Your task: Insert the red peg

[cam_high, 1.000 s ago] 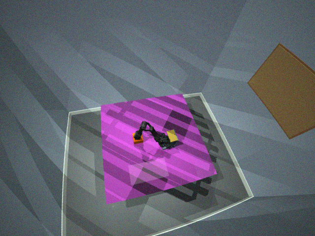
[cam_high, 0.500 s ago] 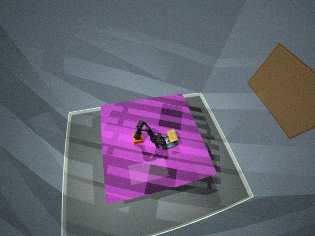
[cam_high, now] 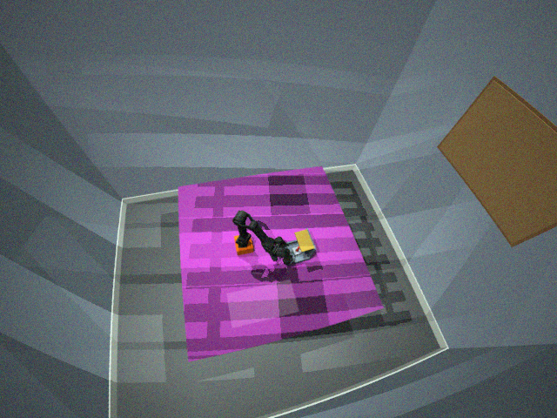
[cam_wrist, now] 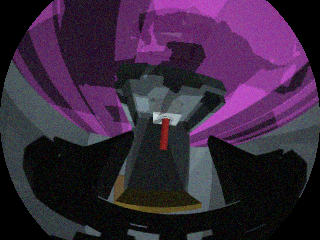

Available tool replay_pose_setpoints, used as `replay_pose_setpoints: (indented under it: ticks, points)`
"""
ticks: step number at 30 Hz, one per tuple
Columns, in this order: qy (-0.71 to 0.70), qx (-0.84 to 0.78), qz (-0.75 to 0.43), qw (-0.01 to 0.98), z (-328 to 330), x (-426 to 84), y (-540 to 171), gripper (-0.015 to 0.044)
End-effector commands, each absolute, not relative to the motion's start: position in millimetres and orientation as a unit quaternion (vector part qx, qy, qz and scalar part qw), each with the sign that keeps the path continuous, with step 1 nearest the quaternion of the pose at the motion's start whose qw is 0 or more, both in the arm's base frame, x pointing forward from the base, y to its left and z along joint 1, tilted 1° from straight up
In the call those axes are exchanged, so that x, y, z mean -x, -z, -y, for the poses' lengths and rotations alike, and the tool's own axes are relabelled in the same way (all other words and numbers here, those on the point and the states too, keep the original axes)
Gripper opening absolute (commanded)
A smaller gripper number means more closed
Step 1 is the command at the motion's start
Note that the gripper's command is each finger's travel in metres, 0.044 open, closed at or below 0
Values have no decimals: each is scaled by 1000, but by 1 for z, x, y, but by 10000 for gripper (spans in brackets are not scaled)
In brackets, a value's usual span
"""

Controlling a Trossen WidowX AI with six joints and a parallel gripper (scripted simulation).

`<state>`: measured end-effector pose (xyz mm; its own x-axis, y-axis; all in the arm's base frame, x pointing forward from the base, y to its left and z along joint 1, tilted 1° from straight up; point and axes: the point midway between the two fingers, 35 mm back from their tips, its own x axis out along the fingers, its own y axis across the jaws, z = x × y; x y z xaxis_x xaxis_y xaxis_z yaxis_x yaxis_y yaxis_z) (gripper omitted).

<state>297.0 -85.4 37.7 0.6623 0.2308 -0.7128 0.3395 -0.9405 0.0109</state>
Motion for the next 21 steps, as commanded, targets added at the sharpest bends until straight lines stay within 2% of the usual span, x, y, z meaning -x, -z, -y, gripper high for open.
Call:
replay_pose_setpoints:
  ticks: [1,21]
  points:
    - [376,-910,-159,76,87,-291,-50,440]
    - [375,-910,-158,75,87,-258,-87,440]
